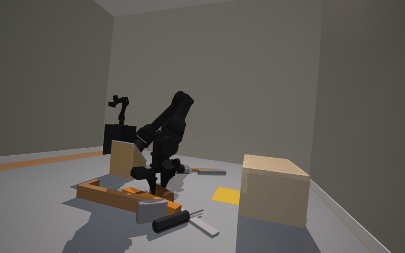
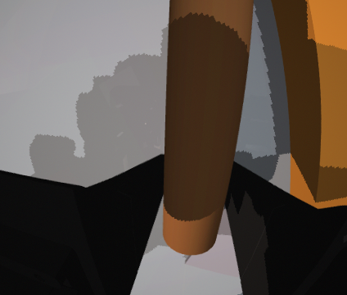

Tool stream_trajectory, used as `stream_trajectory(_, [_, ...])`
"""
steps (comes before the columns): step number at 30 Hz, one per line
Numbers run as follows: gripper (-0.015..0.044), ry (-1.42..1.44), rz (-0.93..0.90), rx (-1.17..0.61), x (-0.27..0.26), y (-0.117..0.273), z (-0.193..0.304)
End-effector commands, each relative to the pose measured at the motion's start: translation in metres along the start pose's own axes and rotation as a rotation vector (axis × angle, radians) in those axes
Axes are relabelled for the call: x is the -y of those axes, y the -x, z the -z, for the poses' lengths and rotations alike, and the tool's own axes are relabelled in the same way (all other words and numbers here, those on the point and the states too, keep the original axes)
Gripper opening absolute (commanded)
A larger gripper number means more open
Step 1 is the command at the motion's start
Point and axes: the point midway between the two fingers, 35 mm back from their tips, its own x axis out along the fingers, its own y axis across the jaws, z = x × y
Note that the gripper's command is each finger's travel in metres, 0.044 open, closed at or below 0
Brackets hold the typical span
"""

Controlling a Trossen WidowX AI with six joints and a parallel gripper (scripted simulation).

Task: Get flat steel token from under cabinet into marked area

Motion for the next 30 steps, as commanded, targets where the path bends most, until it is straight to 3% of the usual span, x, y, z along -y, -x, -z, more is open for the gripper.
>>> stream_trajectory(1, [0.0000, -0.009, 0.016, 0.003, 0.0044, 0.0019, -0.0018])
stream_trajectory(30, [0.0000, -0.009, 0.016, 0.003, 0.0065, 0.0020, -0.0047])
